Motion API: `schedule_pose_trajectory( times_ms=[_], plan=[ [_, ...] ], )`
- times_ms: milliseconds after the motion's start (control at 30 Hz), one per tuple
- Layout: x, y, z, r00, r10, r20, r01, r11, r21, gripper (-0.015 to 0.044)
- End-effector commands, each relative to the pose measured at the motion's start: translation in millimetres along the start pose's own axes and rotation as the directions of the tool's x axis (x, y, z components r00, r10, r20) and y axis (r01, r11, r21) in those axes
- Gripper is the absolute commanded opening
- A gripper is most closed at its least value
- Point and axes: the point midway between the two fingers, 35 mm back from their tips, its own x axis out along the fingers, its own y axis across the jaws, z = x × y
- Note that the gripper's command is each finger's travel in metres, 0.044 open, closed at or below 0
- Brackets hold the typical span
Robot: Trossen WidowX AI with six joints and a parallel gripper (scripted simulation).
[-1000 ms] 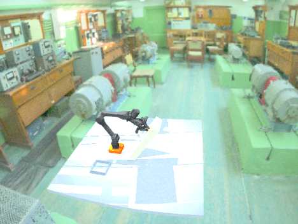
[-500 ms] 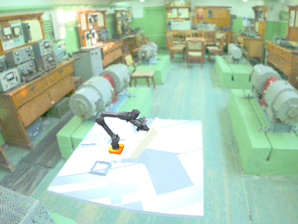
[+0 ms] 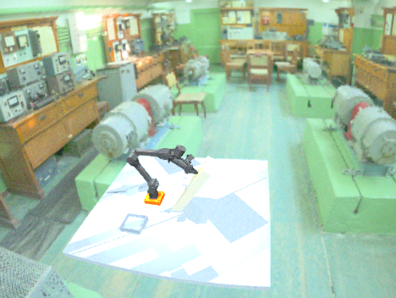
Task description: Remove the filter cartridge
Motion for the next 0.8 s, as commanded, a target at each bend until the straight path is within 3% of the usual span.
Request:
schedule_pose_trajectory(
  times_ms=[0,333,767],
  plan=[
    [9.3,-0.4,1.7,1.0,0.0,0.0,0.0,0.989,0.15,0.0],
    [9.3,-0.4,1.7,1.0,0.0,0.0,0.0,0.882,0.471,0.0],
    [10.3,-0.4,1.7,1.0,-0.001,0.001,0.0,0.929,0.371,0.0]
  ],
)
